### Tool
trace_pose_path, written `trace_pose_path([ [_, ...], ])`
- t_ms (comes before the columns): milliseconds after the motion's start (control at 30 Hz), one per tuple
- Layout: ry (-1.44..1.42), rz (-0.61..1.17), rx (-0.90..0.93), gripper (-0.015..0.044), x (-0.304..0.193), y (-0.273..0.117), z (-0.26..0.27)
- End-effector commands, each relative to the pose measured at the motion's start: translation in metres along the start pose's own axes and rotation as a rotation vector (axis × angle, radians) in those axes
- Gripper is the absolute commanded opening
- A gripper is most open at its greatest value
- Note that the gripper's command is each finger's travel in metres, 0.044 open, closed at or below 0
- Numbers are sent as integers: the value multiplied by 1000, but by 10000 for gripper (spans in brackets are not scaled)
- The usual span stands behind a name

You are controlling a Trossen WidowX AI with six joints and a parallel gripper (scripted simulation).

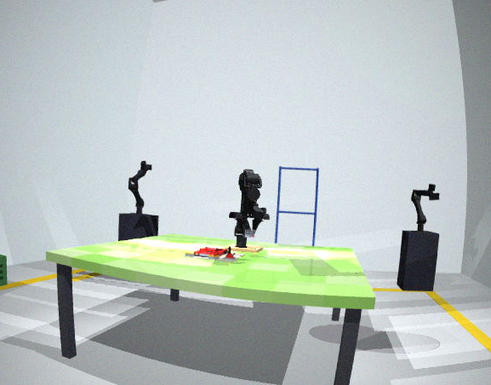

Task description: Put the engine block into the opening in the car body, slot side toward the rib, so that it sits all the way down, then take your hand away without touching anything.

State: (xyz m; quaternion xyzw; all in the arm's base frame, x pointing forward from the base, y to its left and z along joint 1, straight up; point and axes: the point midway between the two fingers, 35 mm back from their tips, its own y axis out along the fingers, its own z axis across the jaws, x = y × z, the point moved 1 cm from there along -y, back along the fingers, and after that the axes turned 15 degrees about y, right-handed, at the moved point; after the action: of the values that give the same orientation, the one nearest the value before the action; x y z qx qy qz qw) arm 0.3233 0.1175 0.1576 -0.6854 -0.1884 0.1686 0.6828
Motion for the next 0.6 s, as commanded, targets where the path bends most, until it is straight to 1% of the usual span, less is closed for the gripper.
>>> trace_pose_path([
  [0, -115, -3, 5, 0, 0, 0, 1],
  [300, -266, -3, 4, 0, 0, 14, 0],
  [567, -271, -3, 4, 0, 0, 34, 0],
])
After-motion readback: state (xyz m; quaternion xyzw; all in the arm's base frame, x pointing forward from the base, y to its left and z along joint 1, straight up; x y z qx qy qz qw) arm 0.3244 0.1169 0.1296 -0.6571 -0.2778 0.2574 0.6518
